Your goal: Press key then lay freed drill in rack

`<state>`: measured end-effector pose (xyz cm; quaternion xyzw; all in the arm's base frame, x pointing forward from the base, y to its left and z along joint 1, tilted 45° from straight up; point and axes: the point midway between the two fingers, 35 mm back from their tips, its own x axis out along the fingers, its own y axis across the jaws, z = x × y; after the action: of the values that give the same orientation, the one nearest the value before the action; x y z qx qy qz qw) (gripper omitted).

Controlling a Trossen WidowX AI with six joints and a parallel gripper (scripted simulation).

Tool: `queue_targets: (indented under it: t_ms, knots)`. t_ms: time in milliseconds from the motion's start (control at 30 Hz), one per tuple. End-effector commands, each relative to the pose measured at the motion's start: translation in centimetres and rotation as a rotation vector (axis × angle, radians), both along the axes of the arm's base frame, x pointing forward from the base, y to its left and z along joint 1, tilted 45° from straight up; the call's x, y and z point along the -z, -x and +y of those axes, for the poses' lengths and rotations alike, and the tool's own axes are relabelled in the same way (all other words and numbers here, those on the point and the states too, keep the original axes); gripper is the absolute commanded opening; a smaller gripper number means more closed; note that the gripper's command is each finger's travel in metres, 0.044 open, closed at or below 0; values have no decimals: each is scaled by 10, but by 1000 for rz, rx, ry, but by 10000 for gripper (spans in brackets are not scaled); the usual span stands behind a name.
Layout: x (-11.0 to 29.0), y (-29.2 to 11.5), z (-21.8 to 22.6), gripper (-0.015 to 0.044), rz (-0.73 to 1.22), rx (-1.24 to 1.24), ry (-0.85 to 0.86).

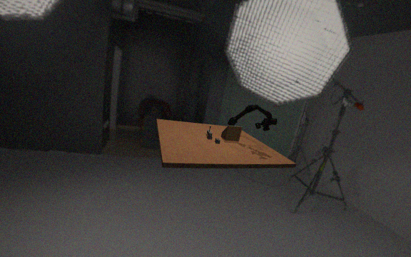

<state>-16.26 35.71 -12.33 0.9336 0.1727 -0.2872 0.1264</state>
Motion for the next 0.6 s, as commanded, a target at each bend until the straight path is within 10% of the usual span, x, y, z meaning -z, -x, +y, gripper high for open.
queue_targets:
  t_ms: [0,267,567]
  knots:
    - [0,0,0,374,0,0,0]
    - [-1,-3,1,164,0,5,4]
    - [-51,-135,24,0,15,208,186]
